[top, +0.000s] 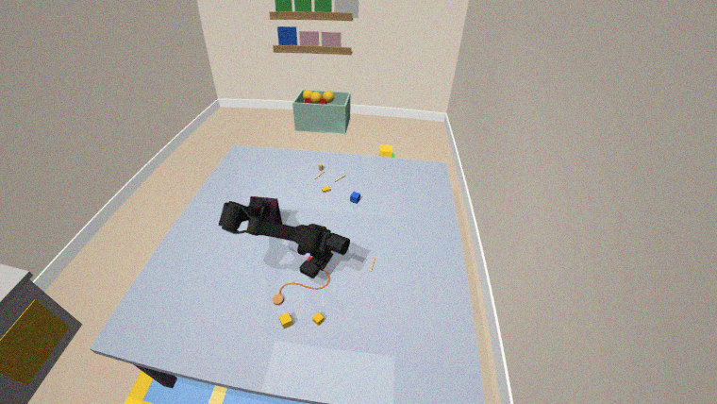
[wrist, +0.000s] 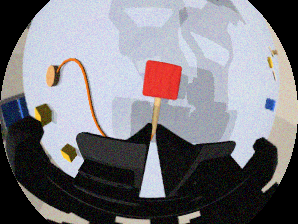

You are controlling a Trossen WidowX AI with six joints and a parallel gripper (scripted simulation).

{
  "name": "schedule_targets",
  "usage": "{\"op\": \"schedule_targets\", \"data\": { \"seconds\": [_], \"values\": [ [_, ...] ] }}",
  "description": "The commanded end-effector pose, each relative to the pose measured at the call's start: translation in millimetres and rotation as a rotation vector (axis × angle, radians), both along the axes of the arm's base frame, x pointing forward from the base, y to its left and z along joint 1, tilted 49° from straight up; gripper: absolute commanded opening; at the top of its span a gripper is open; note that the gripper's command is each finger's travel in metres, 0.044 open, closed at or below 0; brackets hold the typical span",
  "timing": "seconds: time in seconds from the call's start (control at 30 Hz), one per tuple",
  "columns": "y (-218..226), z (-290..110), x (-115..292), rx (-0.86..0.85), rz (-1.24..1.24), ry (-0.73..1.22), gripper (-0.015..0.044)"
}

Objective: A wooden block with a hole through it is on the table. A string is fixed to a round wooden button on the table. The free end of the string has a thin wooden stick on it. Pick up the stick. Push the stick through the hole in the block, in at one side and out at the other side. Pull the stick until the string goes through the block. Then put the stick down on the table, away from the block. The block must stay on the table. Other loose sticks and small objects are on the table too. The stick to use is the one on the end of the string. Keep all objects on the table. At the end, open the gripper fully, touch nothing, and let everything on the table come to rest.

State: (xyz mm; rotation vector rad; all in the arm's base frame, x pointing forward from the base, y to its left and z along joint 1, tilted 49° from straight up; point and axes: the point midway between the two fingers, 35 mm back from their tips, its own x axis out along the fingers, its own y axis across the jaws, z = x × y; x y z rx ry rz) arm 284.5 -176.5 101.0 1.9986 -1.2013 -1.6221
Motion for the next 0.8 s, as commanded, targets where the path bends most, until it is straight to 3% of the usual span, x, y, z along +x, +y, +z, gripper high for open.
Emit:
{"op": "schedule_targets", "data": {
  "seconds": [0.0,0.67,0.77],
  "values": [
    [1.4,0.8,-6.2,-0.006,-0.003,-0.011,0.0],
    [7.0,-6.4,-24.6,-0.006,-0.003,-0.009,0.0],
    [6.7,-8.3,-22.5,0.0,0.0,0.002,0.0079]
  ]
}}
